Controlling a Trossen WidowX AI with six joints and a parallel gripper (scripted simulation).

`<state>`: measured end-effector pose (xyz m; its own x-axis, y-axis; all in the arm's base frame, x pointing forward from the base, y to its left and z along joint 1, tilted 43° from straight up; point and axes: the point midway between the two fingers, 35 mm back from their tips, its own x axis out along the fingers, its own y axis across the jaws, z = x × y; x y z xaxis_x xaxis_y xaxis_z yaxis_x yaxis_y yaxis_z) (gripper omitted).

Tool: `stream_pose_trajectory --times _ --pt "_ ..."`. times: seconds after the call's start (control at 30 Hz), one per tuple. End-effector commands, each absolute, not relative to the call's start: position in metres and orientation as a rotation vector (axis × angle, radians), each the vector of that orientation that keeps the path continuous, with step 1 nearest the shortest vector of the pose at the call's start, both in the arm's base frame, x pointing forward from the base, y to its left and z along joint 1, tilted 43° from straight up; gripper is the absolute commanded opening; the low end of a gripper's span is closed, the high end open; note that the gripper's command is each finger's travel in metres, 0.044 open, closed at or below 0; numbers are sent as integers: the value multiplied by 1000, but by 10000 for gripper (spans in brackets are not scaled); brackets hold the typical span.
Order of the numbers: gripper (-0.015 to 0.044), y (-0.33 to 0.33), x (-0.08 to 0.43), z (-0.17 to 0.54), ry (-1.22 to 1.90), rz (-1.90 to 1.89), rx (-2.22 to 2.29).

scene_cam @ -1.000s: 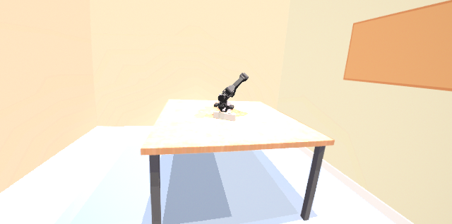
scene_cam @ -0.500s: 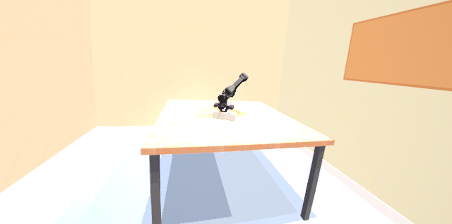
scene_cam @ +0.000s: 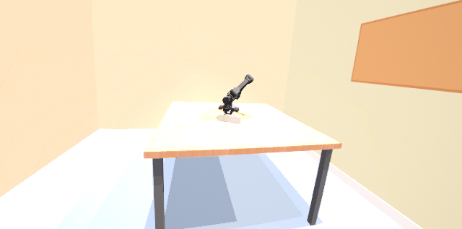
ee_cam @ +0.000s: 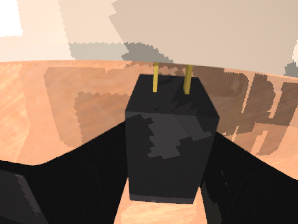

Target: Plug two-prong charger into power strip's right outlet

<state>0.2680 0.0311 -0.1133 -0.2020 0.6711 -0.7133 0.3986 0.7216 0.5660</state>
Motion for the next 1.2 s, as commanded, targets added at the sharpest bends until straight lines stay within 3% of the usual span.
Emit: stream_pose_trajectory --times 0.0,1.17 --pt "0 32 268 -113 1829 307 846" --pt "0 30 274 -115 1828 307 846"
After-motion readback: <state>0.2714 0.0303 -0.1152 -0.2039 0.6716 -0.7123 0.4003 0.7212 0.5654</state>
